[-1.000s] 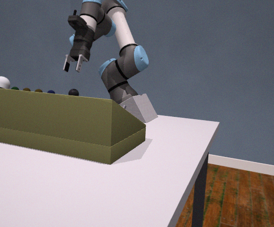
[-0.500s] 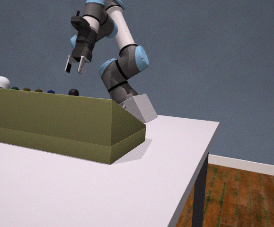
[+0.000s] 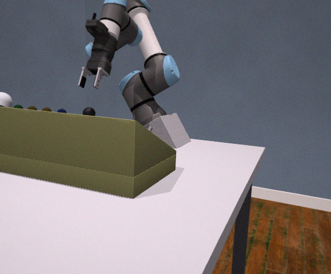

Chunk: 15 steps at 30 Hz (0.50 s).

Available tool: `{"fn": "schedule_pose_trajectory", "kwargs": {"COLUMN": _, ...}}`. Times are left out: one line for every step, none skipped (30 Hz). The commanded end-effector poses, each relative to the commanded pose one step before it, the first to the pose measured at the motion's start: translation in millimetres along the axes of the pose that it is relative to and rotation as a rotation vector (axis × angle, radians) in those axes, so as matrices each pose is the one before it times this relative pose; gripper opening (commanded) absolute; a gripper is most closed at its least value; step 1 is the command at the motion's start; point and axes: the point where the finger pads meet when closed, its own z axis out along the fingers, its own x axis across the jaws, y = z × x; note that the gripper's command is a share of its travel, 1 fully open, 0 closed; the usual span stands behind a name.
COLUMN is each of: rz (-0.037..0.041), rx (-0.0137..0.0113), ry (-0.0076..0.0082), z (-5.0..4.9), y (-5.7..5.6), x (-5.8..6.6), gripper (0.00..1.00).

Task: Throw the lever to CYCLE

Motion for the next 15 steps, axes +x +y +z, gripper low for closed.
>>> {"fn": "schedule_pose_trajectory", "kwargs": {"rz": 0.00048, "rx": 0.00088, "ry": 0.00002, "z": -0.209, "y": -0.36, "x": 0.11, "gripper": 1.00}}
{"fn": "schedule_pose_trajectory", "kwargs": {"rz": 0.00000, "rx": 0.00000, "ry": 0.00000, "z": 0.000, "y": 0.00, "x": 0.00, "gripper": 1.00}}
{"fn": "schedule_pose_trajectory", "kwargs": {"rz": 0.00000, "rx": 0.00000, "ry": 0.00000, "z": 0.000, "y": 0.00, "x": 0.00, "gripper": 1.00}}
{"fn": "schedule_pose_trajectory", "kwargs": {"rz": 0.00000, "rx": 0.00000, "ry": 0.00000, "z": 0.000, "y": 0.00, "x": 0.00, "gripper": 1.00}}
{"fn": "schedule_pose_trajectory", "kwargs": {"rz": 0.00000, "rx": 0.00000, "ry": 0.00000, "z": 0.000, "y": 0.00, "x": 0.00, "gripper": 1.00}}
{"fn": "schedule_pose_trajectory", "kwargs": {"rz": 0.00000, "rx": 0.00000, "ry": 0.00000, "z": 0.000, "y": 0.00, "x": 0.00, "gripper": 1.00}}
{"fn": "schedule_pose_trajectory", "kwargs": {"rz": 0.00000, "rx": 0.00000, "ry": 0.00000, "z": 0.000, "y": 0.00, "x": 0.00, "gripper": 1.00}}
{"fn": "schedule_pose_trajectory", "kwargs": {"rz": 0.00000, "rx": 0.00000, "ry": 0.00000, "z": 0.000, "y": 0.00, "x": 0.00, "gripper": 1.00}}
{"fn": "schedule_pose_trajectory", "kwargs": {"rz": 0.00000, "rx": 0.00000, "ry": 0.00000, "z": 0.000, "y": 0.00, "x": 0.00, "gripper": 1.00}}
{"fn": "schedule_pose_trajectory", "kwargs": {"rz": 0.00001, "rx": -0.00001, "ry": 0.00000, "z": 0.001, "y": 0.41, "x": -0.01, "gripper": 1.00}}
{"fn": "schedule_pose_trajectory", "kwargs": {"rz": 0.00003, "rx": -0.00007, "ry": 0.00000, "z": 0.013, "y": 2.32, "x": -0.09, "gripper": 1.00}}
{"fn": "schedule_pose_trajectory", "kwargs": {"rz": 0.00006, "rx": -0.00015, "ry": -0.00001, "z": 0.060, "y": 4.77, "x": -0.21, "gripper": 1.00}}
{"fn": "schedule_pose_trajectory", "kwargs": {"rz": 0.00008, "rx": -0.00020, "ry": -0.00001, "z": 0.157, "y": 6.68, "x": -0.35, "gripper": 1.00}}
{"fn": "schedule_pose_trajectory", "kwargs": {"rz": 0.00009, "rx": -0.00023, "ry": -0.00001, "z": 0.275, "y": 7.38, "x": -0.47, "gripper": 1.00}}
{"fn": "schedule_pose_trajectory", "kwargs": {"rz": 0.00000, "rx": 0.00000, "ry": 0.00000, "z": 0.000, "y": 0.00, "x": 0.00, "gripper": 1.00}}
